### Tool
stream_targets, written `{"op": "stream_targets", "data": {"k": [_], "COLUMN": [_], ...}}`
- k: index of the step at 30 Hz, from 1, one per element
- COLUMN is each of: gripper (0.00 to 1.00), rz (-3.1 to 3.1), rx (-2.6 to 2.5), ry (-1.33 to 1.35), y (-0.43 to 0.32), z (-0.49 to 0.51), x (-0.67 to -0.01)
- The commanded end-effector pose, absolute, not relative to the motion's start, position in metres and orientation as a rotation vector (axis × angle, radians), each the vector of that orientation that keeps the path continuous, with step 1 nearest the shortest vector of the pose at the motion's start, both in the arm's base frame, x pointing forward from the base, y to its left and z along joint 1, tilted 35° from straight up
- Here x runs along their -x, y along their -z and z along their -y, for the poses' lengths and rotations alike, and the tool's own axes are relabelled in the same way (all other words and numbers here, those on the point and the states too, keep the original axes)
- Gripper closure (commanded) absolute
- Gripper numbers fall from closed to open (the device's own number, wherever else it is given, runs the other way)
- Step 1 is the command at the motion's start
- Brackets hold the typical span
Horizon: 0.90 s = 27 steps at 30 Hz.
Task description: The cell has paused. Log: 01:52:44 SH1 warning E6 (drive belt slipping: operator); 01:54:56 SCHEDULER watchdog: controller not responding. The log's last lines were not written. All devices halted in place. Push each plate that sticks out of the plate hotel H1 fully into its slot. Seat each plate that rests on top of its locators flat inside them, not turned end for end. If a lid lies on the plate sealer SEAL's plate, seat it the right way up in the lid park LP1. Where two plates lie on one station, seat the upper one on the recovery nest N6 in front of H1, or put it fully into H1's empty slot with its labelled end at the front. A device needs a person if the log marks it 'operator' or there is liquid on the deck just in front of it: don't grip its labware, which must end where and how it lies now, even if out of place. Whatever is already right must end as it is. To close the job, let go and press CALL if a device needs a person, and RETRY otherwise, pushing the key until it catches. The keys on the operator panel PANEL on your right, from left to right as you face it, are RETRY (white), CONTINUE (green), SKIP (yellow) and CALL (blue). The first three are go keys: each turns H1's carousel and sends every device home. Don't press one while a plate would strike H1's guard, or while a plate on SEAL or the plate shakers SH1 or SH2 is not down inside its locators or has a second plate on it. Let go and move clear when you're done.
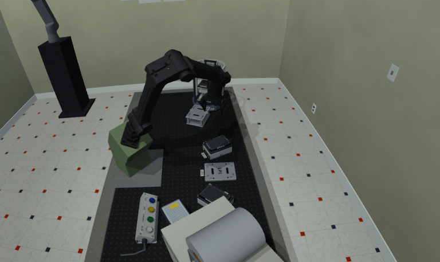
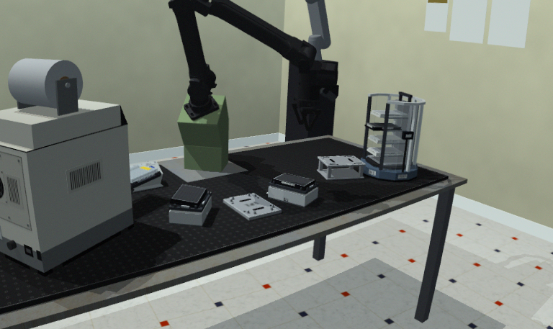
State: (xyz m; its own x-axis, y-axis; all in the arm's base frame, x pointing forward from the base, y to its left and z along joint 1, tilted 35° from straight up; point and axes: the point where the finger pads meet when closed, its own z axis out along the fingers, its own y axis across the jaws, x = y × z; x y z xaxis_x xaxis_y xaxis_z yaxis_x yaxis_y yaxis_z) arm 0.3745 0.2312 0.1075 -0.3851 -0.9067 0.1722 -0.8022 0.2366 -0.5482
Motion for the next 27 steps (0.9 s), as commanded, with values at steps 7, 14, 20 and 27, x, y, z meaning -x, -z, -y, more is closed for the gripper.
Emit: {"op": "stream_targets", "data": {"k": [7, 14, 20, 27], "gripper": [0.0, 0.0, 0.0, 0.0], "rz": [-2.134, -2.038, -1.91, -1.77], "rx": [1.963, 2.106, 2.273, 2.434], "ry": [0.903, 0.921, 0.938, 0.952], "y": [-0.1131, -0.1131, -0.1131, -0.113], "z": [-0.2364, -0.2363, -0.2363, -0.2363], "x": [-0.3847, -0.3847, -0.3847, -0.3846]}}
